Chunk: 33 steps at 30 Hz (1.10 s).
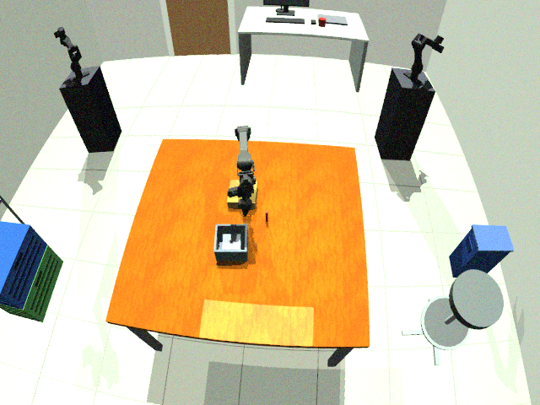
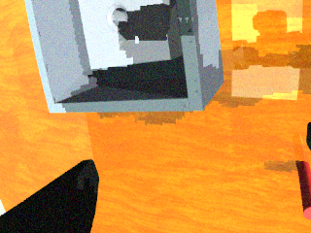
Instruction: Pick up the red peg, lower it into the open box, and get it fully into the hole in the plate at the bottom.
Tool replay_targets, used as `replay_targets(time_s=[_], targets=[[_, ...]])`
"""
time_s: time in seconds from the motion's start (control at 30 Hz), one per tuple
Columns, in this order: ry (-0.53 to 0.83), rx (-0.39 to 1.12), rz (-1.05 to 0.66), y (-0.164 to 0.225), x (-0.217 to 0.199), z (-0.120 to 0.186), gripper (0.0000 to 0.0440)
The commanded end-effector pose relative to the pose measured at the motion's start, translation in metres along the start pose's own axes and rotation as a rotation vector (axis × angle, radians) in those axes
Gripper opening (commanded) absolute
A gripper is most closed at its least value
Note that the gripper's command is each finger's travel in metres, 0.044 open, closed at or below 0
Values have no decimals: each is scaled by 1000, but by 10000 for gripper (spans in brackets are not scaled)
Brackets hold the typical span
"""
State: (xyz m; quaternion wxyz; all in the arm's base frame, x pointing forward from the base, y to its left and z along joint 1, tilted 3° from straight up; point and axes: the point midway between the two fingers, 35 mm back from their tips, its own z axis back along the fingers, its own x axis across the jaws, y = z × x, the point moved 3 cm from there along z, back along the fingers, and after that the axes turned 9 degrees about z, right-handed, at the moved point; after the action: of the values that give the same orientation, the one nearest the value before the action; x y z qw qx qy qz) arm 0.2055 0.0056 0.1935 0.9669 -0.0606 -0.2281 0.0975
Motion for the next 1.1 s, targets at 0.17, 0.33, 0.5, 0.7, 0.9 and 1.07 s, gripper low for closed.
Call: replay_targets(time_s=[0.17, 0.33, 0.5, 0.7, 0.9, 1.07], targets=[[183, 74, 111, 41, -13, -15, 440], [258, 104, 183, 61, -20, -24, 440], [302, 125, 251, 78, -26, -35, 440], [316, 140, 315, 94, -32, -53, 440], [305, 152, 356, 108, -40, -77, 440], [290, 161, 371, 118, -47, -97, 440]])
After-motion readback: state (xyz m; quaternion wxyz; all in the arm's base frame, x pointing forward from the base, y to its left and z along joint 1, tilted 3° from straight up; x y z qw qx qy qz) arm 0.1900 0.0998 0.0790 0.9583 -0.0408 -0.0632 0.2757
